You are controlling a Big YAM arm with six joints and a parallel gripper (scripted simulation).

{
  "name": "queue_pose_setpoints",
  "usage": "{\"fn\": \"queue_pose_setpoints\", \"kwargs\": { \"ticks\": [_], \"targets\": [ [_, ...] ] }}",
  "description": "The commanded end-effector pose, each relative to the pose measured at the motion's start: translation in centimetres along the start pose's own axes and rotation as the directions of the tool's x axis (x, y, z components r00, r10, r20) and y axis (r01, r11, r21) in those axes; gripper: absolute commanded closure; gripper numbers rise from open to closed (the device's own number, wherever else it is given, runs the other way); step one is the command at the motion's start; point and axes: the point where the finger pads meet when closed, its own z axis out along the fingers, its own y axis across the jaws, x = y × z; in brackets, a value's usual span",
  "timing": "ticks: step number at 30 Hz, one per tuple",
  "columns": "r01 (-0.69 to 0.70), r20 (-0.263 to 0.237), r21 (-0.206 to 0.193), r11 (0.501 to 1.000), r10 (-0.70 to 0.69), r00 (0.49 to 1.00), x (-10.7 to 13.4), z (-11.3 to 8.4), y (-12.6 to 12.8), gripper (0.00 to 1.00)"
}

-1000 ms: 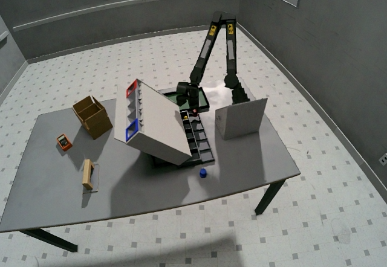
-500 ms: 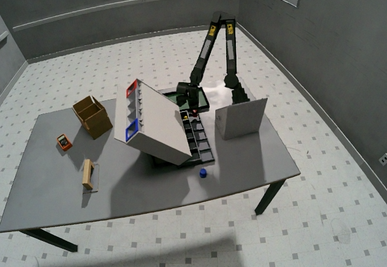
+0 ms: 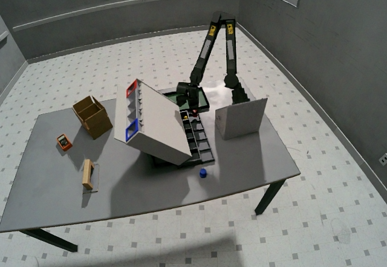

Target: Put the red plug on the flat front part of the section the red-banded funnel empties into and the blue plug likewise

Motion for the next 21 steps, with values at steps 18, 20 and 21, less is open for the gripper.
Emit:
{"fn": "queue_pose_setpoints", "kwargs": {
  "ticks": [18,20,21],
  "targets": [
    [0.000,-0.008,-0.003,1.000,0.000,1.000,0.48,0.60,0.24,1.00],
    [-0.003,-0.002,-0.001,1.000,0.003,1.000,0.32,0.45,0.15,1.00],
    [-0.003,-0.002,-0.001,1.000,0.003,1.000,0.32,0.45,0.15,1.00]
  ]
}}
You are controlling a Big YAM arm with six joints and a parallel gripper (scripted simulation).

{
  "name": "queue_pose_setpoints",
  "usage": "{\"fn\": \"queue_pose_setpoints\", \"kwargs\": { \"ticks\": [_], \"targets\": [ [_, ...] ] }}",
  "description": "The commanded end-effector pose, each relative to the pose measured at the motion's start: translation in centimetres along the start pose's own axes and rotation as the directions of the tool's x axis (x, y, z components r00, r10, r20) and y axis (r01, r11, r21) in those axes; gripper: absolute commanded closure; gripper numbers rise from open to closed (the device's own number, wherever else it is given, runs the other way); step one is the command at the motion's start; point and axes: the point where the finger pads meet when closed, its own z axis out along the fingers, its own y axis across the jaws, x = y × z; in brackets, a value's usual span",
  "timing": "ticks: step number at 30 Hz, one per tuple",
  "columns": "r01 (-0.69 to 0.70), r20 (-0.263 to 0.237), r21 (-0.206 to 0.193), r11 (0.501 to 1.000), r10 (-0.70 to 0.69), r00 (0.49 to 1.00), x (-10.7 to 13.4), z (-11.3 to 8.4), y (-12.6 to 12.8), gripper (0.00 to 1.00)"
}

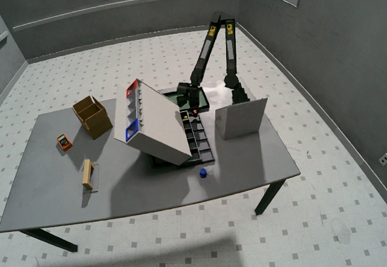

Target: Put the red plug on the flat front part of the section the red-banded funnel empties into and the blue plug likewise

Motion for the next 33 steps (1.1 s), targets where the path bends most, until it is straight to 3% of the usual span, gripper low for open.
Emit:
{"fn": "queue_pose_setpoints", "kwargs": {
  "ticks": [1,33],
  "targets": [
    [-0.003,-0.002,-0.001,1.000,0.003,1.000,0.06,0.29,-0.10,1.00],
    [0.002,-0.007,-0.003,1.000,-0.002,1.000,0.21,0.54,0.00,1.00]
  ]
}}
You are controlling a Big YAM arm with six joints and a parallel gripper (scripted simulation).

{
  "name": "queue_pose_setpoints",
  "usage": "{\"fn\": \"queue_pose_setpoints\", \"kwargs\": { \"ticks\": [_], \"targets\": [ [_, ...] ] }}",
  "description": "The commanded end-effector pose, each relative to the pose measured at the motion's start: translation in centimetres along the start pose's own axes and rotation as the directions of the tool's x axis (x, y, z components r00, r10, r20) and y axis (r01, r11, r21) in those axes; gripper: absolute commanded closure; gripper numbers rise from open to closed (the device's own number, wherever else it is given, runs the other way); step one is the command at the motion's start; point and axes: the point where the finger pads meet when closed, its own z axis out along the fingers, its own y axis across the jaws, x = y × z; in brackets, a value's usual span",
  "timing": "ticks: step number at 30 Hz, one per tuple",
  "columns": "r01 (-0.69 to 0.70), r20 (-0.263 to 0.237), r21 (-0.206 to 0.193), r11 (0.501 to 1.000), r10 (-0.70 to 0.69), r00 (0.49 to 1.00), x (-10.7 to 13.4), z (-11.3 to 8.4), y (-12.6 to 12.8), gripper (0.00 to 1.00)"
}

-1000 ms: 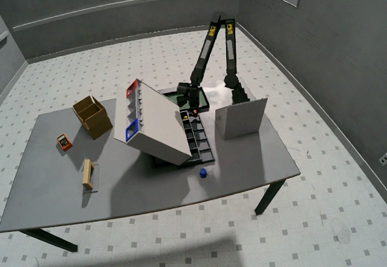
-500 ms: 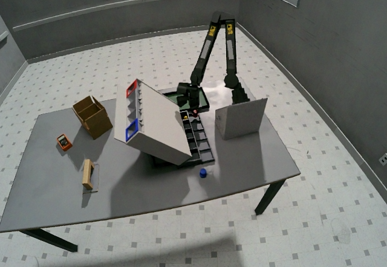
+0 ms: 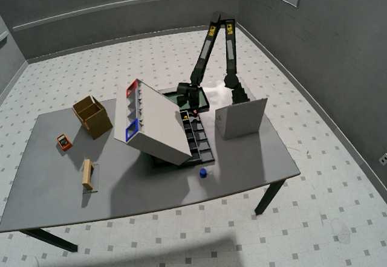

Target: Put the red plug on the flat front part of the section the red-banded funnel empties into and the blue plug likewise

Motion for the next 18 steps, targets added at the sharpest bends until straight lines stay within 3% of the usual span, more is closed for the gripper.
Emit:
{"fn": "queue_pose_setpoints", "kwargs": {
  "ticks": [1,18],
  "targets": [
    [0.001,-0.008,-0.003,1.000,-0.001,1.000,0.2,0.5,0.0,1.00],
    [0.003,-0.009,-0.004,1.000,-0.003,1.000,0.3,1.8,0.1,1.00]
  ]
}}
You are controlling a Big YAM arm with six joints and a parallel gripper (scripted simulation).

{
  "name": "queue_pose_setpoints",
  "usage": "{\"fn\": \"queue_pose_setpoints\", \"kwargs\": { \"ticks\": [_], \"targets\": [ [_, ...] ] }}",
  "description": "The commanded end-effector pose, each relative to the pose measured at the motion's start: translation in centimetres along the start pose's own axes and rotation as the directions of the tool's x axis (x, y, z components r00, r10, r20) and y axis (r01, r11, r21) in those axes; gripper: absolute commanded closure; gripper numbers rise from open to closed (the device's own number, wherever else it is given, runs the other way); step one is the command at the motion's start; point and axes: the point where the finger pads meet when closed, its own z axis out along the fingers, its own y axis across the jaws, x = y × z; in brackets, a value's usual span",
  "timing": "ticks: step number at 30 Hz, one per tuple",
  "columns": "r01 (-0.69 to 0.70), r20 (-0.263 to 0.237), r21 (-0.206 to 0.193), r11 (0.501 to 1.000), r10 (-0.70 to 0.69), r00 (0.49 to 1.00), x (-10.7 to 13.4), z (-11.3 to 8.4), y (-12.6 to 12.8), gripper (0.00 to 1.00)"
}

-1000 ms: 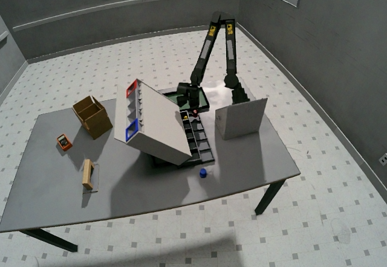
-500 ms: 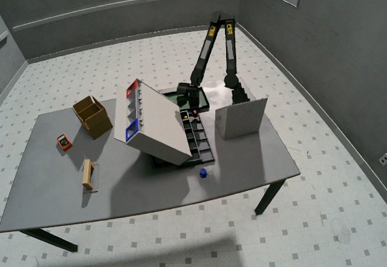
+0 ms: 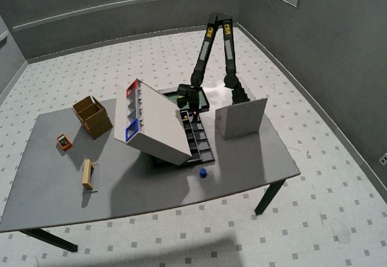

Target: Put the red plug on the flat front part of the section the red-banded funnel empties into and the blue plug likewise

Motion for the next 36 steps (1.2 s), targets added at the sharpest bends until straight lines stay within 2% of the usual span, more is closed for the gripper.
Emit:
{"fn": "queue_pose_setpoints", "kwargs": {
  "ticks": [1,36],
  "targets": [
    [0.006,-0.009,-0.002,1.000,-0.006,1.000,0.36,0.65,0.07,1.00],
    [-0.001,-0.005,0.000,1.000,0.001,1.000,0.26,0.81,-0.01,1.00]
  ]
}}
